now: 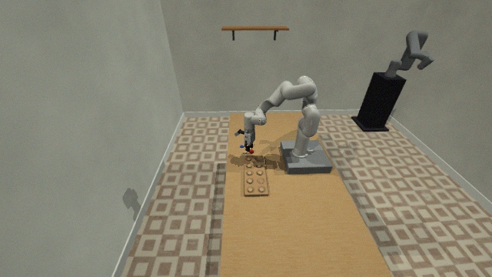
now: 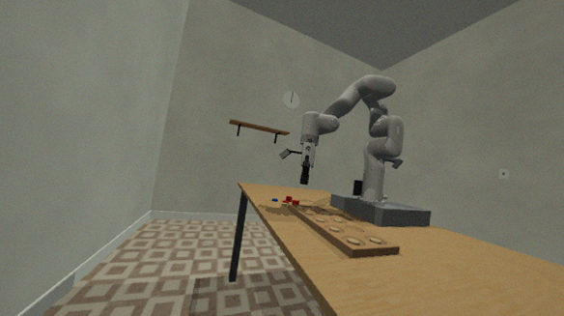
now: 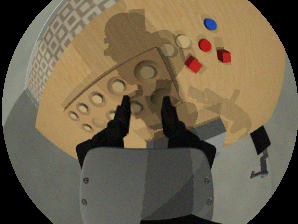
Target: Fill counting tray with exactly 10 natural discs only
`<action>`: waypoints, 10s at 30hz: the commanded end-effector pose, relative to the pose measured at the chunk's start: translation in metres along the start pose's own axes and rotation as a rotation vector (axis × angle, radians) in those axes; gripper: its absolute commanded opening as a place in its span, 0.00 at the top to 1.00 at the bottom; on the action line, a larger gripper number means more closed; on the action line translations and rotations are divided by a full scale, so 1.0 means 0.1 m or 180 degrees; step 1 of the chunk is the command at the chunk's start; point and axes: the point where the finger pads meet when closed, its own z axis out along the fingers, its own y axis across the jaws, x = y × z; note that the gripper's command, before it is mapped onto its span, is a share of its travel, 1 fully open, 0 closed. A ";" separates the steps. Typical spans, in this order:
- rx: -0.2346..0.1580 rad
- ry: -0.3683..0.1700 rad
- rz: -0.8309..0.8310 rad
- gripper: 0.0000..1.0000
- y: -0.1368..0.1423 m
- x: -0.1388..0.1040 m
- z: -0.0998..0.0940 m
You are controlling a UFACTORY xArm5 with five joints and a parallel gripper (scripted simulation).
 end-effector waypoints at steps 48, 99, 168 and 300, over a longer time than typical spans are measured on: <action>0.0007 0.0011 0.0221 0.53 0.03 0.06 -0.02; 0.0025 0.0018 0.3333 0.53 0.69 0.76 1.06; 0.0024 0.0017 0.3333 1.00 0.64 0.73 0.08; -0.0034 0.0012 0.3334 0.67 -1.58 -1.74 1.02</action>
